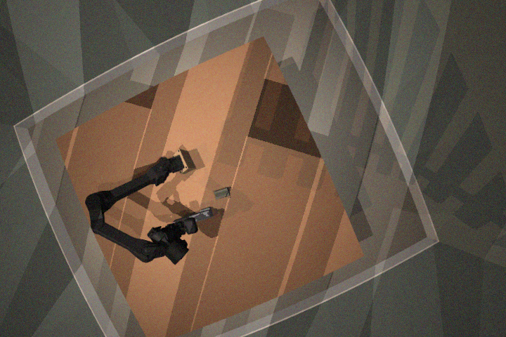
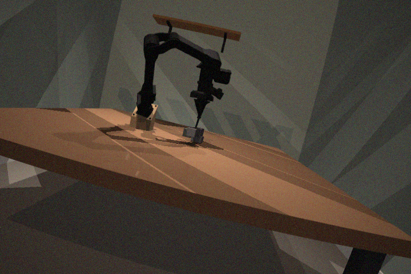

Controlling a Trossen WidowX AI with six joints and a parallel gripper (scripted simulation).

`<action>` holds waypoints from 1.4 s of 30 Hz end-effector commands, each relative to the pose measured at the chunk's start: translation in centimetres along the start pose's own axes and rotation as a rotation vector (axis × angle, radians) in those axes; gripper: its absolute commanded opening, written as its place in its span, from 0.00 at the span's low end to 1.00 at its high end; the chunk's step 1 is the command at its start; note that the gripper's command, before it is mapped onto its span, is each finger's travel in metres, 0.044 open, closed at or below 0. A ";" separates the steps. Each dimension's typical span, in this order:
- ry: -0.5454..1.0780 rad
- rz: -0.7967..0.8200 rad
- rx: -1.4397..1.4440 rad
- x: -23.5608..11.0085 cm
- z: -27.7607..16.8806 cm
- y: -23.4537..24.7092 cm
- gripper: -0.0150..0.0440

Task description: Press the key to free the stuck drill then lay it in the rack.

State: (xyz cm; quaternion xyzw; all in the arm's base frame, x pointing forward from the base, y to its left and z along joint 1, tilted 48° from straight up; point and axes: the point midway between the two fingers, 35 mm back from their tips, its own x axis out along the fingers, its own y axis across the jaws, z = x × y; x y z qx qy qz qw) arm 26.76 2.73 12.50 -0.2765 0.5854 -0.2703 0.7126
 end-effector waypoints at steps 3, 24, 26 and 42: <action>0.052 -0.022 -0.007 1.8 -0.7 -0.3 0.25; 0.042 -0.016 -0.030 0.9 -0.4 -0.2 0.43; 0.031 -0.011 -0.056 -1.1 -0.1 -0.1 0.52; 0.035 0.006 -0.992 1.8 0.8 9.9 1.00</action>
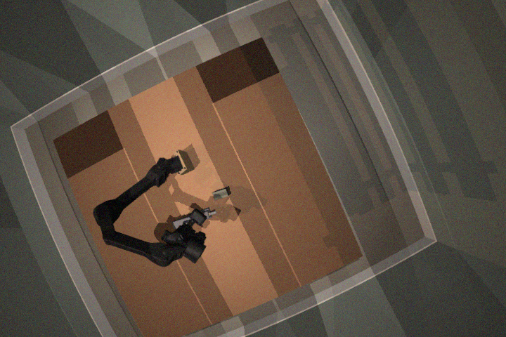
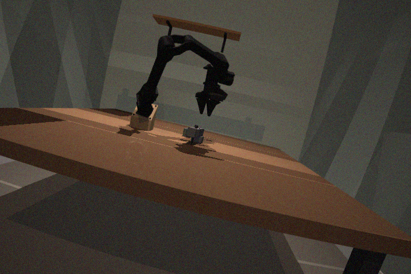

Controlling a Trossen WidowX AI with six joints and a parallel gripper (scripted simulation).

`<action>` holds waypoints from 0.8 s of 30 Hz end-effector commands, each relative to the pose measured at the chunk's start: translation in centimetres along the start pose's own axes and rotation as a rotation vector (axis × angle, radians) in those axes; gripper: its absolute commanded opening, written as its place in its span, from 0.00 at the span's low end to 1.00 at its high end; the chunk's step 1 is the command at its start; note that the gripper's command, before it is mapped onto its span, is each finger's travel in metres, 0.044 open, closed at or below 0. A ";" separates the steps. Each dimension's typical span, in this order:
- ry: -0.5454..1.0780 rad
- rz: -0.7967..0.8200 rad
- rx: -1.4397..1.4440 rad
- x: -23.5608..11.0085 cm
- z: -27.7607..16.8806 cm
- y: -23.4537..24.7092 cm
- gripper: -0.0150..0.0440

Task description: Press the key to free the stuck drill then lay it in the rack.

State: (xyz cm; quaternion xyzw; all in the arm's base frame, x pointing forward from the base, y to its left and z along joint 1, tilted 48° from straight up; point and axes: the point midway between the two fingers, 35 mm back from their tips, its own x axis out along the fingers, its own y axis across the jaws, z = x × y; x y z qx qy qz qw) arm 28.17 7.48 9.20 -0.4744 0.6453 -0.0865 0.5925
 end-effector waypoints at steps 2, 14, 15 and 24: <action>0.019 0.014 -0.599 4.2 3.0 5.6 1.00; 0.026 0.026 -0.970 7.1 4.2 9.0 1.00; 0.026 0.026 -0.970 7.1 4.2 9.0 1.00; 0.026 0.026 -0.970 7.1 4.2 9.0 1.00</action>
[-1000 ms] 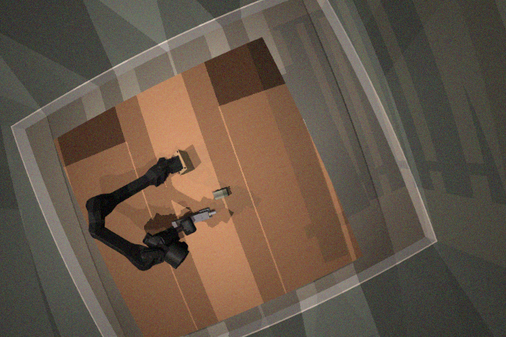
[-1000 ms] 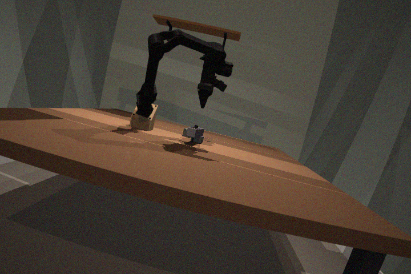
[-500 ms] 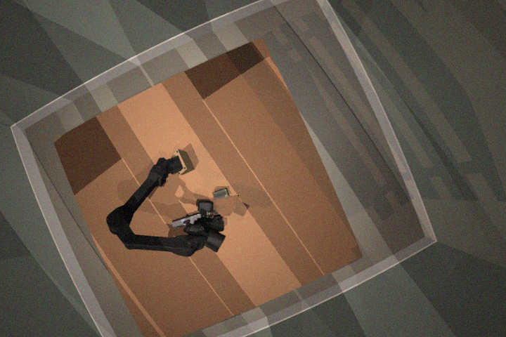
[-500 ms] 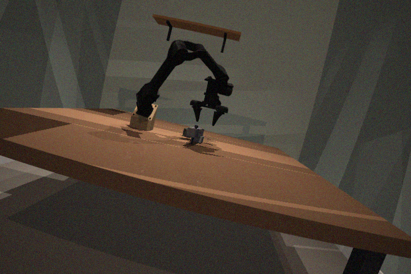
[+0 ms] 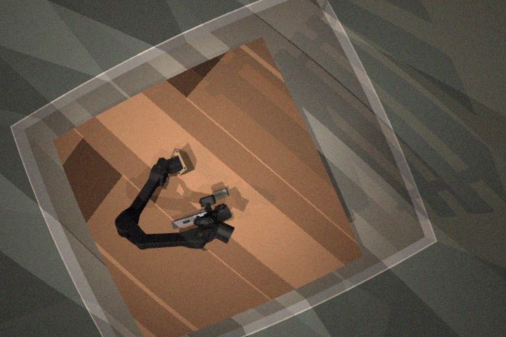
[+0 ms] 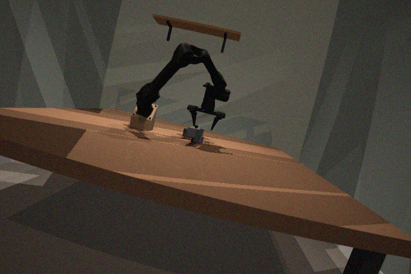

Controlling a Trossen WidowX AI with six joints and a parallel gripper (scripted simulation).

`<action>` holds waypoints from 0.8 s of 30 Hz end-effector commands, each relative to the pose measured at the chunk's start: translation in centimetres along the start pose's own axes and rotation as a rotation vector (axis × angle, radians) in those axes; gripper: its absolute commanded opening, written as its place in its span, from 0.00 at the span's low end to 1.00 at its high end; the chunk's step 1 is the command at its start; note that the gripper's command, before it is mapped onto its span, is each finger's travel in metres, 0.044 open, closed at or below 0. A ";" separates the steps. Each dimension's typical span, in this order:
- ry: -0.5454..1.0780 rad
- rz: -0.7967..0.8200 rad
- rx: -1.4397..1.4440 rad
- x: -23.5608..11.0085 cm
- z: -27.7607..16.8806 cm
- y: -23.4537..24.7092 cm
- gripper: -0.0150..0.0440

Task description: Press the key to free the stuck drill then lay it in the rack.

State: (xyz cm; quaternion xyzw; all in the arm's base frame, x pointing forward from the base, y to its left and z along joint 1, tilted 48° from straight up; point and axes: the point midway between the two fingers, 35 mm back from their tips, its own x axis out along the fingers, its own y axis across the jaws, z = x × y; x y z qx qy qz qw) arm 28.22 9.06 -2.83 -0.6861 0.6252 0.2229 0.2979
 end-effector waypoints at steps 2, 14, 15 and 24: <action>-0.002 0.001 -0.007 0.1 0.1 0.0 1.00; -0.003 0.001 -0.007 1.9 -0.4 -0.1 1.00; -0.003 0.001 -0.007 2.0 -0.4 -0.1 1.00; -0.002 0.001 -0.007 3.5 -0.8 -0.1 1.00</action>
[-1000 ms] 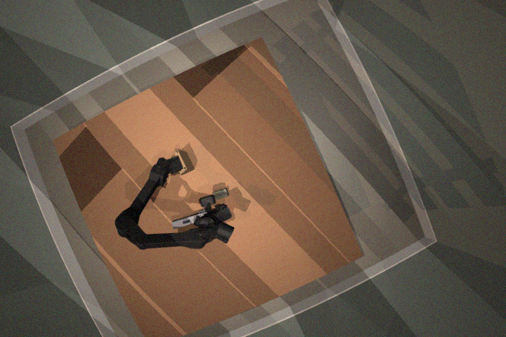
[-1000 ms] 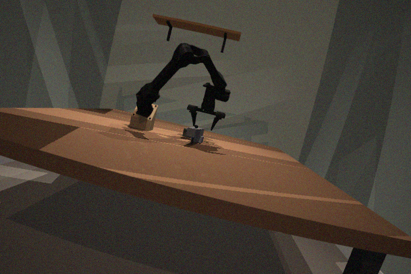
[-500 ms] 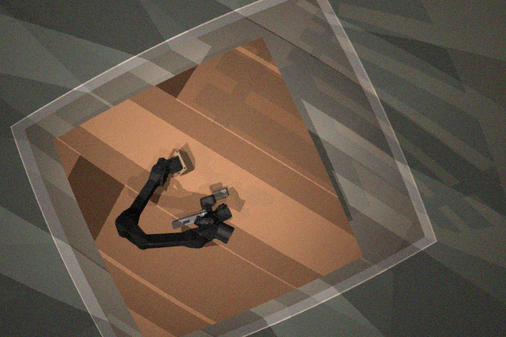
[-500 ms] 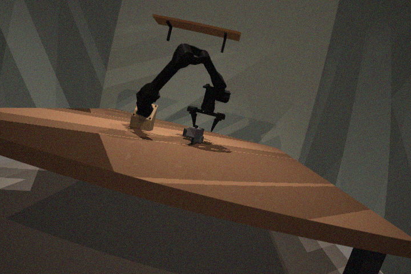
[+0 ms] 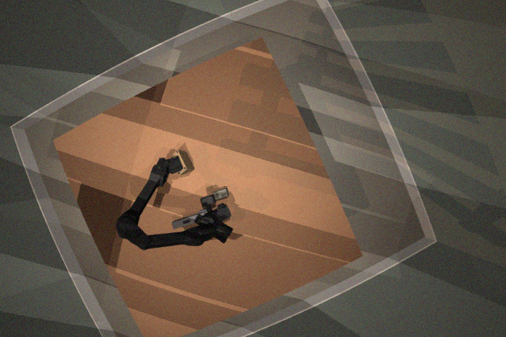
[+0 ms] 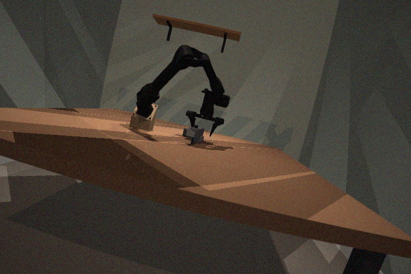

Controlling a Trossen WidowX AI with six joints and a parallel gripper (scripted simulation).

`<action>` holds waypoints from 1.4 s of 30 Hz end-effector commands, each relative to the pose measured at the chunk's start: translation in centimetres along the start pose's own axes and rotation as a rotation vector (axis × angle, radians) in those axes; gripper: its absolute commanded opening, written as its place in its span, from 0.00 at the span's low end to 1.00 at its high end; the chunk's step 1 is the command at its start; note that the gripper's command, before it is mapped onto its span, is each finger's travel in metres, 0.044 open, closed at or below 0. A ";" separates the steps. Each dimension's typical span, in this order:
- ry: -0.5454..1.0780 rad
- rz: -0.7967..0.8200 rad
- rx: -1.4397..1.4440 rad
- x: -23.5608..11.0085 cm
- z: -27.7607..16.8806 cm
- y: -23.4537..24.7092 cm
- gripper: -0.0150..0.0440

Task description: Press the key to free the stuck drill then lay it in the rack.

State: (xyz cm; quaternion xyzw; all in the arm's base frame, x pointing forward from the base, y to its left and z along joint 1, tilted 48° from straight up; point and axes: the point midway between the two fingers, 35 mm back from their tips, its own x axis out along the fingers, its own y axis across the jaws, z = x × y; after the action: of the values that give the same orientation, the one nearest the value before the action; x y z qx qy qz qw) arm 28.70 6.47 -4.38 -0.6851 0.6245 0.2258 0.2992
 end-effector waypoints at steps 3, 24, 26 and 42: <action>0.005 -0.001 -0.005 0.9 -0.4 0.1 1.00; 0.003 0.001 0.001 1.8 -0.6 0.1 0.47; 0.003 0.001 0.001 1.8 -0.6 0.1 0.38; 0.007 -0.001 -0.005 1.8 0.1 0.1 0.25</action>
State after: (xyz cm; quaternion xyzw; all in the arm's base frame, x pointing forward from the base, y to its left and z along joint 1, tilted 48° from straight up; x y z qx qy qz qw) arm 28.70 4.88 -5.51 -0.6872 0.6258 0.2250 0.2924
